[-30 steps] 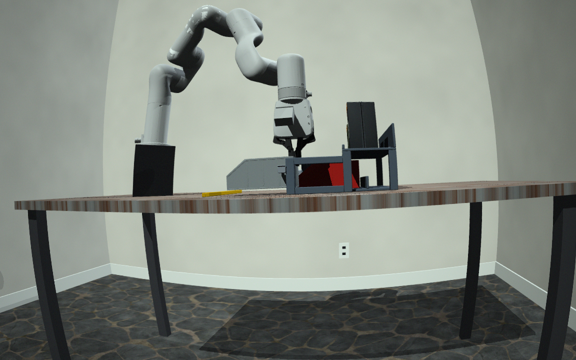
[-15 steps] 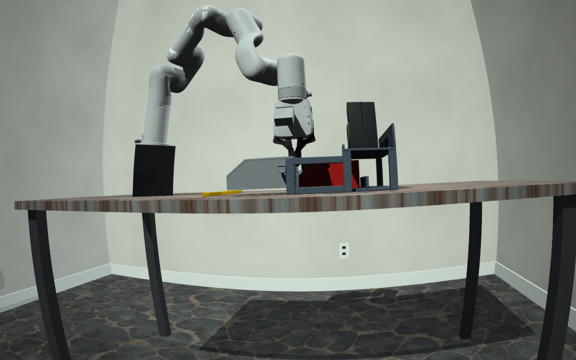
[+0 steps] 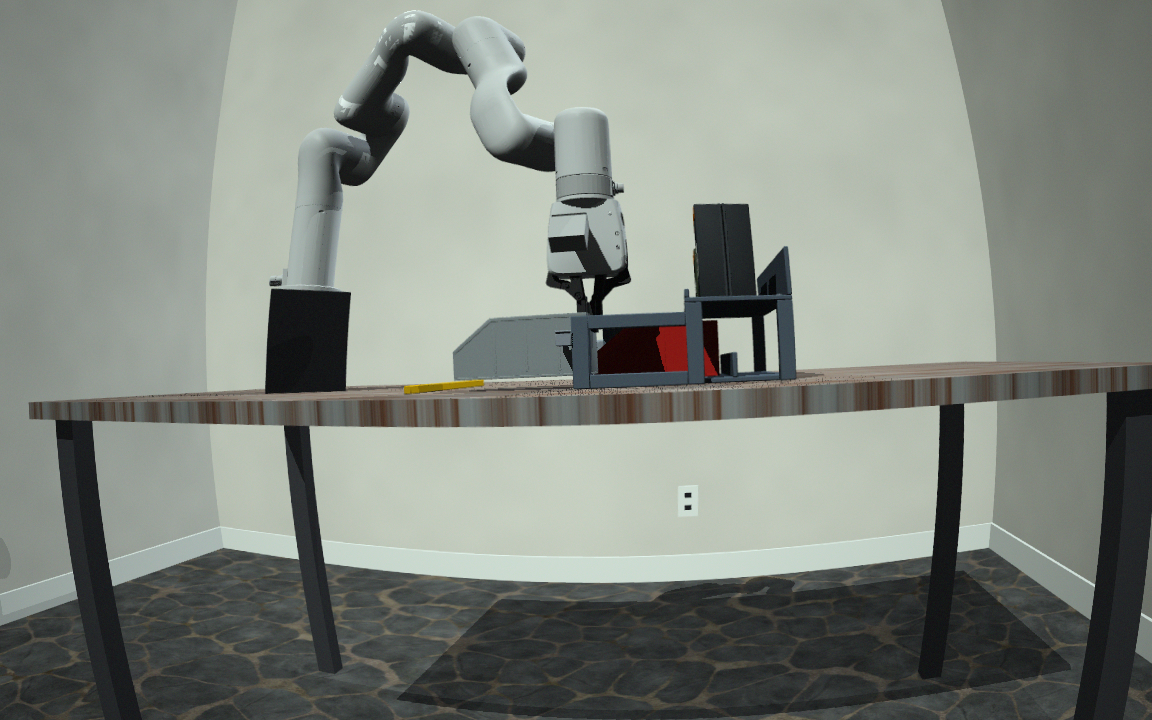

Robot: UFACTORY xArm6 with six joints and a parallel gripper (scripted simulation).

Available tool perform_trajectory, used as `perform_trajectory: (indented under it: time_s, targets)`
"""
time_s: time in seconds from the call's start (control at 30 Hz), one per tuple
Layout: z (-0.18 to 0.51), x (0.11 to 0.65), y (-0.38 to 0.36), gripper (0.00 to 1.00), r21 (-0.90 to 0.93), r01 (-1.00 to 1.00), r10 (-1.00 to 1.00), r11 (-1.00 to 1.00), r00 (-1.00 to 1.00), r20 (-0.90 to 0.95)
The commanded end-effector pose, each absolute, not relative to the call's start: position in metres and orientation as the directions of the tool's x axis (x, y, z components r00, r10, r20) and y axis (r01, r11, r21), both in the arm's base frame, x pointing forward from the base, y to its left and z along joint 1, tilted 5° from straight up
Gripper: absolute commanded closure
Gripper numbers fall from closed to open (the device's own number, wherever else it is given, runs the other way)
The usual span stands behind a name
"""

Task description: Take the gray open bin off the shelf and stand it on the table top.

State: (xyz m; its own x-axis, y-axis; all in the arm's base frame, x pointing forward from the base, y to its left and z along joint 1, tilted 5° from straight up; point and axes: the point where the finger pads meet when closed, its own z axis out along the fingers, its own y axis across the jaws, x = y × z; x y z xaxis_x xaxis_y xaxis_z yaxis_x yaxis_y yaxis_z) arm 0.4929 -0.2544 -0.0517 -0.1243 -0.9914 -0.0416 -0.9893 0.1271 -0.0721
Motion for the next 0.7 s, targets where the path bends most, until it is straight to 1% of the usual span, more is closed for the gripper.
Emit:
perform_trajectory:
  time_s: [0.0, 0.67]
  targets:
    - [-0.0485, 0.4944, -0.2554, 1.0, -0.077, -0.989, -0.991, 0.127, -0.124, -0.04]
    - [-0.0445, 0.4941, -0.2556, 1.0, -0.077, -0.989, -0.991, 0.127, -0.124, -0.04]
